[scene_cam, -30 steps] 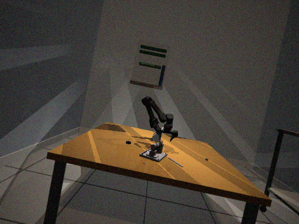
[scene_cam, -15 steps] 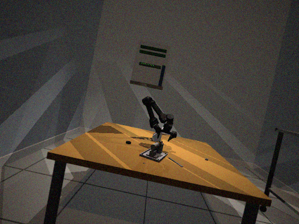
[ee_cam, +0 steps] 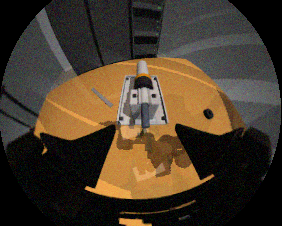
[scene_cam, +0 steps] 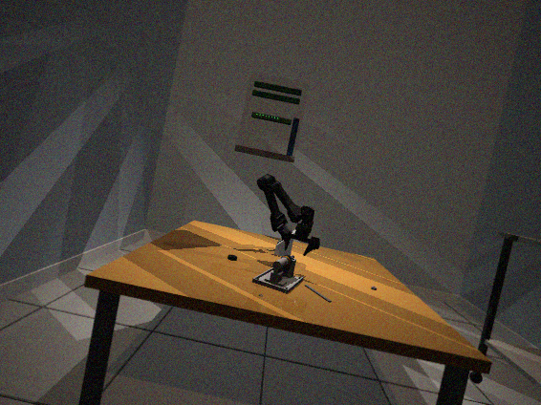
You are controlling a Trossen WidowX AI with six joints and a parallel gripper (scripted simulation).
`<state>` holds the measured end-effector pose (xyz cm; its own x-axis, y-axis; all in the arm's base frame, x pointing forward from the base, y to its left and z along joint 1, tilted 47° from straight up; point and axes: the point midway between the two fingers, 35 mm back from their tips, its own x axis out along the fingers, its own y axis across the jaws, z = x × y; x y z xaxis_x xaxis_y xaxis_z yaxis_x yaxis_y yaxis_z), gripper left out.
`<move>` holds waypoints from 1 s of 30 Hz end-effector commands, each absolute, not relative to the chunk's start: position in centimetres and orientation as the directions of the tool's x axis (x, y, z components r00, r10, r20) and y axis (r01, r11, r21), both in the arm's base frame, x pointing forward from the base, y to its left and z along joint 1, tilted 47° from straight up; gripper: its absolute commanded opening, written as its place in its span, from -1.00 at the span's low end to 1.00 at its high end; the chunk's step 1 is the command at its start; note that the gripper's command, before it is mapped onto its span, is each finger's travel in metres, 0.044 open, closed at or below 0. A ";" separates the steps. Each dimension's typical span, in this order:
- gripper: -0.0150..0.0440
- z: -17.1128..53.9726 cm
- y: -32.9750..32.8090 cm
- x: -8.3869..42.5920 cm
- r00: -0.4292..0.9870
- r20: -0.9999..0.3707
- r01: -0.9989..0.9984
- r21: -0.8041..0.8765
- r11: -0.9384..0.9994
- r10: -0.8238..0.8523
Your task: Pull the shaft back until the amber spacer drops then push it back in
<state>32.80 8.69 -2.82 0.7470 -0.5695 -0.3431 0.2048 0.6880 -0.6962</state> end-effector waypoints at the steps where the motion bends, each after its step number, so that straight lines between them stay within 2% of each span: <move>1: 1.00 -2.8 8.7 32.8 0.747 -0.338 0.206 -0.700 0.684 -0.572; 30: 1.00 -3.5 7.5 34.4 0.745 -0.342 0.205 -0.699 0.685 -0.572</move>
<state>34.03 7.73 -3.32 0.7444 -0.5752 -0.3391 0.2096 0.6835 -0.6992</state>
